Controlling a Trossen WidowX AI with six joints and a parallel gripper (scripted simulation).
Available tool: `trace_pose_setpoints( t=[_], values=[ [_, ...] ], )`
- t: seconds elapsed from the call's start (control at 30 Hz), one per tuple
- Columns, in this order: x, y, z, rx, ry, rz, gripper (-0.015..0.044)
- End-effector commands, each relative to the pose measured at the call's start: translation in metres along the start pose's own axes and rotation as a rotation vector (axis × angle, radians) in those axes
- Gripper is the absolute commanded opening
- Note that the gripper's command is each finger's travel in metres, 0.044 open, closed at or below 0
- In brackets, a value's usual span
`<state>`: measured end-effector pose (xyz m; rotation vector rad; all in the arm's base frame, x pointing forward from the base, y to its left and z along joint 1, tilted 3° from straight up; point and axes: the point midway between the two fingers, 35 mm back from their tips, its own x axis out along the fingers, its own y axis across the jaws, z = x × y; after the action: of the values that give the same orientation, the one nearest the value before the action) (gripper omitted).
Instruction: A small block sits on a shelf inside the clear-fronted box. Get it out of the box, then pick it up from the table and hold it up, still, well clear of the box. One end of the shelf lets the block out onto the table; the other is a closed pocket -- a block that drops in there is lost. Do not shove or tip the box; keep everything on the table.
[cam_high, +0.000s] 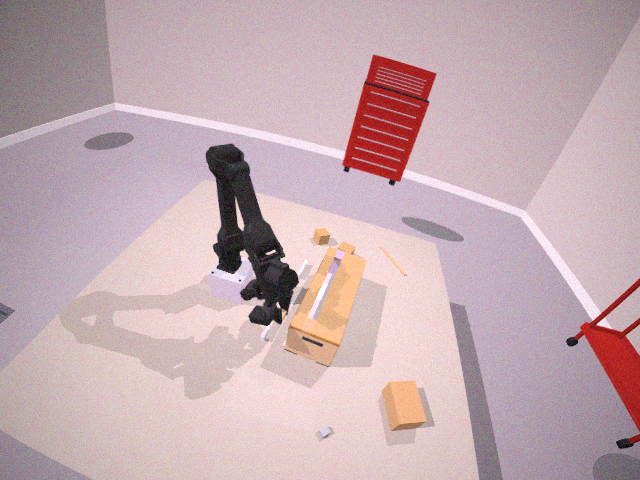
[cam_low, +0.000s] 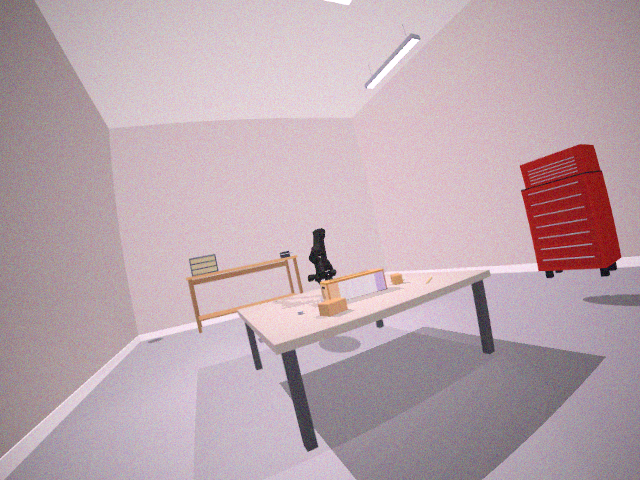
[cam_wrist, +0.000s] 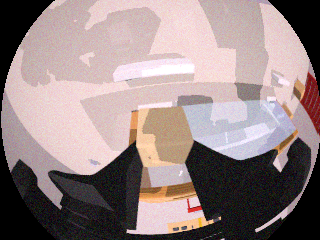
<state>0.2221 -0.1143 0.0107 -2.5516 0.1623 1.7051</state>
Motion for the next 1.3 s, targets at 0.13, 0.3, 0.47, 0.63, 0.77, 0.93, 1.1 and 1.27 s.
trace_pose_setpoints(
  t=[0.13, 0.3, 0.47, 0.63, 0.77, 0.93, 1.1, 1.27],
  values=[
    [-0.035, 0.007, -0.026, 0.14, 0.042, 0.061, 0.0],
    [-0.055, 0.003, -0.037, 0.227, 0.061, 0.086, 0.0],
    [-0.074, -0.001, -0.047, 0.312, 0.084, 0.107, 0.0],
    [-0.075, -0.001, -0.047, 0.315, 0.085, 0.108, 0.0],
    [-0.075, -0.001, -0.047, 0.315, 0.085, 0.108, 0.0],
    [-0.075, -0.001, -0.047, 0.315, 0.085, 0.108, 0.0],
    [-0.075, -0.001, -0.047, 0.315, 0.085, 0.108, 0.0],
    [-0.075, -0.001, -0.047, 0.315, 0.085, 0.108, 0.0]
  ],
)
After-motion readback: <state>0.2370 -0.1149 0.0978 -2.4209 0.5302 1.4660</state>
